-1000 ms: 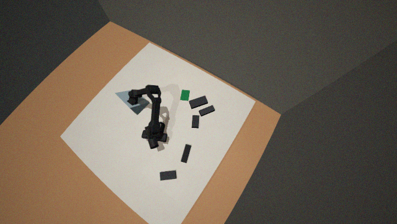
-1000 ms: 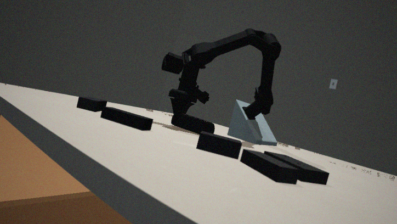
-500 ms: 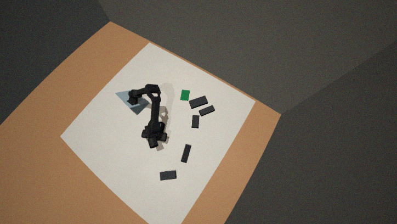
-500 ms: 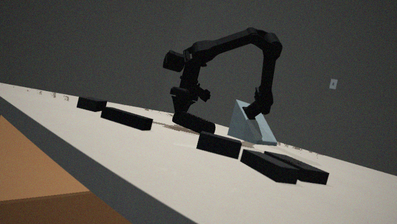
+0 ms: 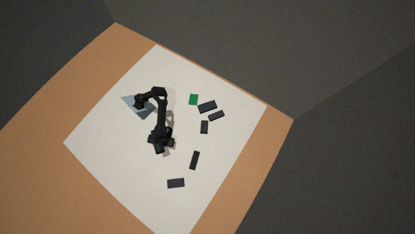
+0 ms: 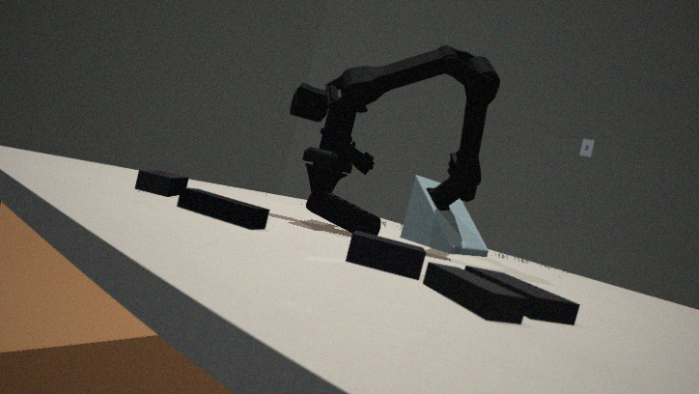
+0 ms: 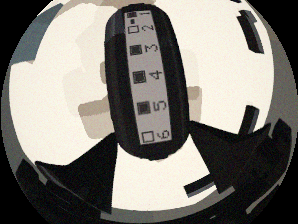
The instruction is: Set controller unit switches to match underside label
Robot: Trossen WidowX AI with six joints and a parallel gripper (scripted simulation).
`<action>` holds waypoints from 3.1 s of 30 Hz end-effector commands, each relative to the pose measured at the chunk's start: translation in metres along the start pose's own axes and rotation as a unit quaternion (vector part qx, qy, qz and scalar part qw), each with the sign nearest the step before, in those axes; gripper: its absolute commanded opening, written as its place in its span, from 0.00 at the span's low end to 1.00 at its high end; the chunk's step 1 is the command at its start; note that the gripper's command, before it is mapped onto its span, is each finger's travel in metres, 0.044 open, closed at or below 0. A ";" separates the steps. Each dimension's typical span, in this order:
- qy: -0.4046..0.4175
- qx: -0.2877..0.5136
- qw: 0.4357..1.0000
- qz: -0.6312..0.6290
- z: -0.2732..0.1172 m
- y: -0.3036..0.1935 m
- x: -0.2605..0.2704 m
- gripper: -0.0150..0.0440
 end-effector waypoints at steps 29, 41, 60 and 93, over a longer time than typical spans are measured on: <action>0.001 -0.001 1.000 0.000 -0.023 0.014 -0.002 0.82; 0.001 -0.001 1.000 0.000 -0.031 0.020 -0.002 0.82; 0.001 -0.001 1.000 0.000 -0.042 0.031 -0.003 0.82; 0.001 -0.001 1.000 0.000 -0.058 0.052 -0.006 0.82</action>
Point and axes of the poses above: the point midway between the two fingers, 35 mm back from their tips, its own z axis out along the fingers, its own x axis across the jaws, y = z × x, the point moved 10 cm from there along -z, back along the fingers, and after that the axes turned 6 degrees about -z, right-handed, at the moved point
